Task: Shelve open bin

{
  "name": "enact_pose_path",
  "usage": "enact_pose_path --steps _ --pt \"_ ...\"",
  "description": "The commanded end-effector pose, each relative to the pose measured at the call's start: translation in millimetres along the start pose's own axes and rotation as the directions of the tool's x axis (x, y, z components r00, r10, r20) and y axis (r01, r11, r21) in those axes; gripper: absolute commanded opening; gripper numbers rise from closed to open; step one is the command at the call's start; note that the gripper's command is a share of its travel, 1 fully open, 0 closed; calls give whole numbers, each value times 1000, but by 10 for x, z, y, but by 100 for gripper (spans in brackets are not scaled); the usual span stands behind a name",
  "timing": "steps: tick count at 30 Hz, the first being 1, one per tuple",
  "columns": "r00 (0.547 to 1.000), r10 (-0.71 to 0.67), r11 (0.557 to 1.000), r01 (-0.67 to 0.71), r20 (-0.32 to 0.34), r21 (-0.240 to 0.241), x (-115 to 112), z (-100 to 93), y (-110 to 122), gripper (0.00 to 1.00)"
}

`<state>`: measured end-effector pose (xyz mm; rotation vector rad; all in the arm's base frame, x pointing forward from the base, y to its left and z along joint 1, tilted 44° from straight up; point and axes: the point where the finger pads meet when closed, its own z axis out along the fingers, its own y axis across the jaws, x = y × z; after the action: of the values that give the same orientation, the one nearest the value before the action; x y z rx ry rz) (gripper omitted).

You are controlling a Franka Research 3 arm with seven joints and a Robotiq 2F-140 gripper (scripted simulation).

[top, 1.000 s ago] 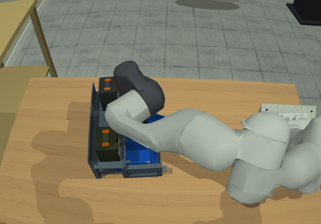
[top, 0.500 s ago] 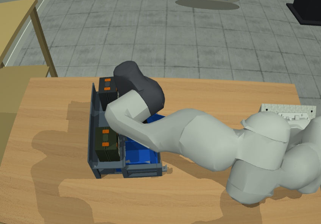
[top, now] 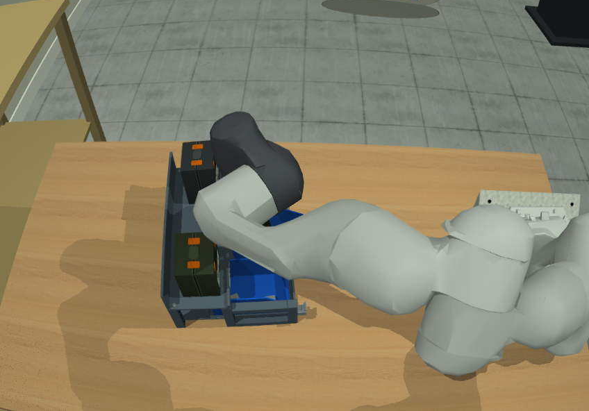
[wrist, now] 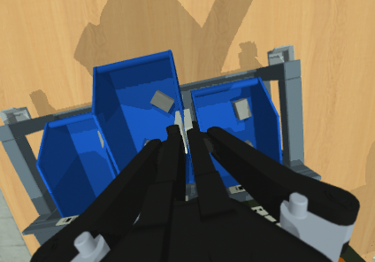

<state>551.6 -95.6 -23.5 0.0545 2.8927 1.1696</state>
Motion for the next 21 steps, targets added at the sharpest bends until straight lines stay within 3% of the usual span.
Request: enact_pose_path --steps 1,21 --pt "1000 -3 1000 3 18 8 -31 -21 -14 0" --pt "1000 -3 1000 3 31 10 -26 -9 -14 0"
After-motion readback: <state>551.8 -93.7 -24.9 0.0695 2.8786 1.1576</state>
